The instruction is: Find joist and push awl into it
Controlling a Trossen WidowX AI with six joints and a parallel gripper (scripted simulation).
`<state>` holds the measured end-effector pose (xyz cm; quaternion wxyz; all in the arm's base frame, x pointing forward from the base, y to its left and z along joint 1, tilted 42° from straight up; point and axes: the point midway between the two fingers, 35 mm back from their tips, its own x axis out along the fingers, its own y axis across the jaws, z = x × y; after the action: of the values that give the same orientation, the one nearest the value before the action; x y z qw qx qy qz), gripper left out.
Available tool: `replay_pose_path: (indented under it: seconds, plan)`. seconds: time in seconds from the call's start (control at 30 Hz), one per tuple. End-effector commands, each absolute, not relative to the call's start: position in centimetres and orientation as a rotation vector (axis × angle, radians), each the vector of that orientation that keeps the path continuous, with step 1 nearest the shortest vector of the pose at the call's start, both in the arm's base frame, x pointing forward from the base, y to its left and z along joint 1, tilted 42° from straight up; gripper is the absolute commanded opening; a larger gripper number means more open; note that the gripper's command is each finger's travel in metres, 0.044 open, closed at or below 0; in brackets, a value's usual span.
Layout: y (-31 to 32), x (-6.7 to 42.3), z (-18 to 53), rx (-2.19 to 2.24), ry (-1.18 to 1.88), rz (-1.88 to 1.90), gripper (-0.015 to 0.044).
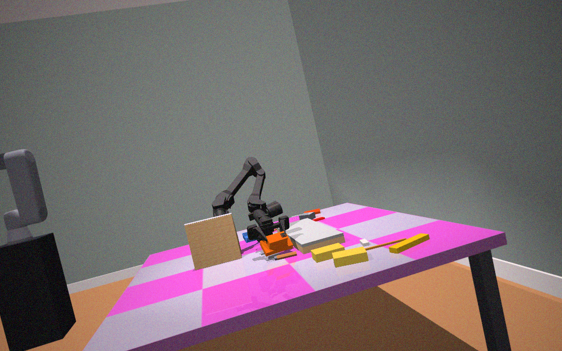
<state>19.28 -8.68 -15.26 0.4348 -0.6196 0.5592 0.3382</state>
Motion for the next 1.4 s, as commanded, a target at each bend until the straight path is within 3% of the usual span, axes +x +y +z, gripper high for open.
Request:
replay_pose_path:
  seconds: [0.0,0.27,0.77,1.37]
  plan:
    - [-8.5,19.5,-15.5,-1.546,1.4,0.826,0.0]
    - [-7.8,19.5,-16.2,-1.542,1.397,0.83,0.0]
    - [-7.0,19.3,-16.3,-1.538,1.389,0.846,0.0379]
    - [-7.0,19.3,-16.3,-1.538,1.389,0.846,0.0379]
